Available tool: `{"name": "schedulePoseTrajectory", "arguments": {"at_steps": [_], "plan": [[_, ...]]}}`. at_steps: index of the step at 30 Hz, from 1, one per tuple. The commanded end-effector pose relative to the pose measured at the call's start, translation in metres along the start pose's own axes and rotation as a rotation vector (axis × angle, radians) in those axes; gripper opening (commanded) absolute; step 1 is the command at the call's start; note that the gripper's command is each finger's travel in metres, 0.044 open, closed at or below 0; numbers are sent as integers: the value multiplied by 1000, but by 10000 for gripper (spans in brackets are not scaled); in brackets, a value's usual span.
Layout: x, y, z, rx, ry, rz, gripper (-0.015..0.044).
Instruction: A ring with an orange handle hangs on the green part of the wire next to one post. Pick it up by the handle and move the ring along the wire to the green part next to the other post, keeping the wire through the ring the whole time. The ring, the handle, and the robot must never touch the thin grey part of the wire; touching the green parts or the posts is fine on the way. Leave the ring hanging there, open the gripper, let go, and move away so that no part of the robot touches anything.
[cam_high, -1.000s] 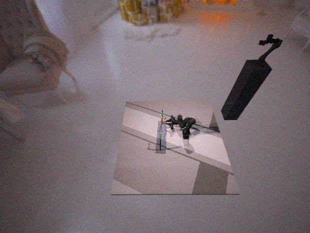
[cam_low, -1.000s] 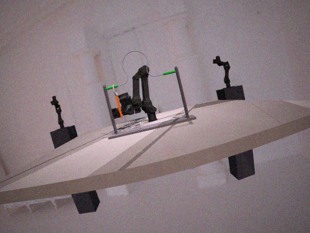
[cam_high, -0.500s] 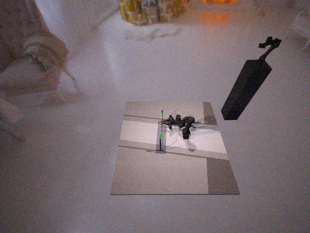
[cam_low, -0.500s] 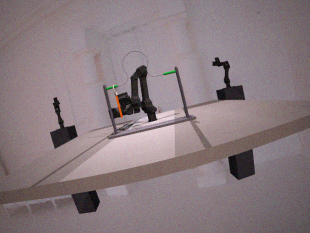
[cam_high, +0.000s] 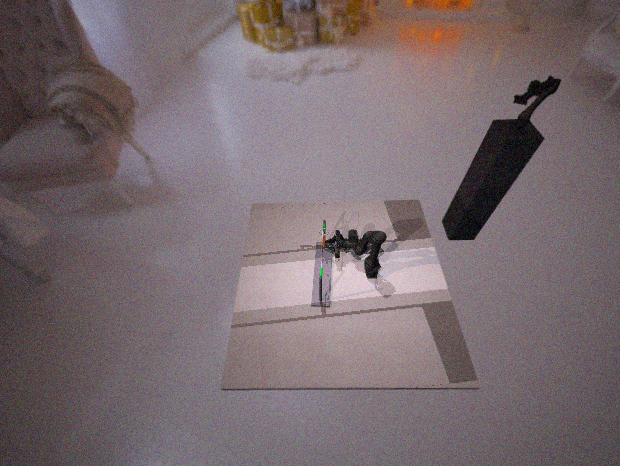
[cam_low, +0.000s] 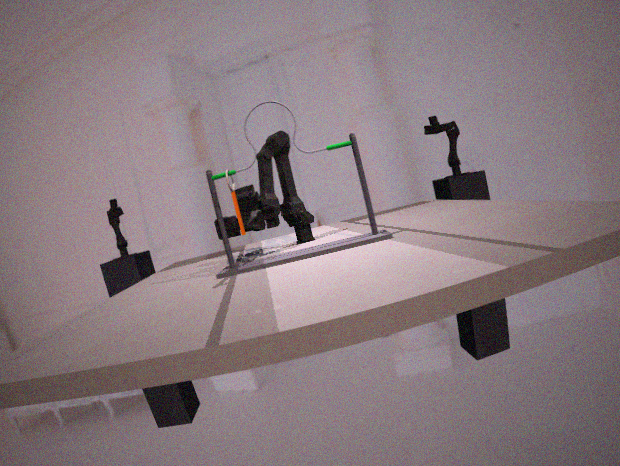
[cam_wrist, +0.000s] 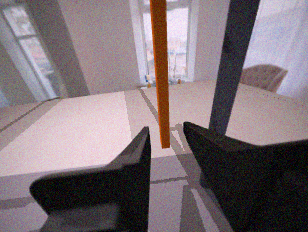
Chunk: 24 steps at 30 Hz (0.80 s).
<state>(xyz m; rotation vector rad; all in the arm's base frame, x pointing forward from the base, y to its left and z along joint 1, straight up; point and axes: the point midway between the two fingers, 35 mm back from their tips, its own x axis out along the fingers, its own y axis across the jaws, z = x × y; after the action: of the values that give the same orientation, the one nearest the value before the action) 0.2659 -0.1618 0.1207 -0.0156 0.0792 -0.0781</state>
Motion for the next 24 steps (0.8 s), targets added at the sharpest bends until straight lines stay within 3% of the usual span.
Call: {"name": "schedulePoseTrajectory", "arguments": {"at_steps": [1,24], "plan": [[8,-1,0,5,0,-3,160],[33,3,-1,7,-6,-3,160]]}}
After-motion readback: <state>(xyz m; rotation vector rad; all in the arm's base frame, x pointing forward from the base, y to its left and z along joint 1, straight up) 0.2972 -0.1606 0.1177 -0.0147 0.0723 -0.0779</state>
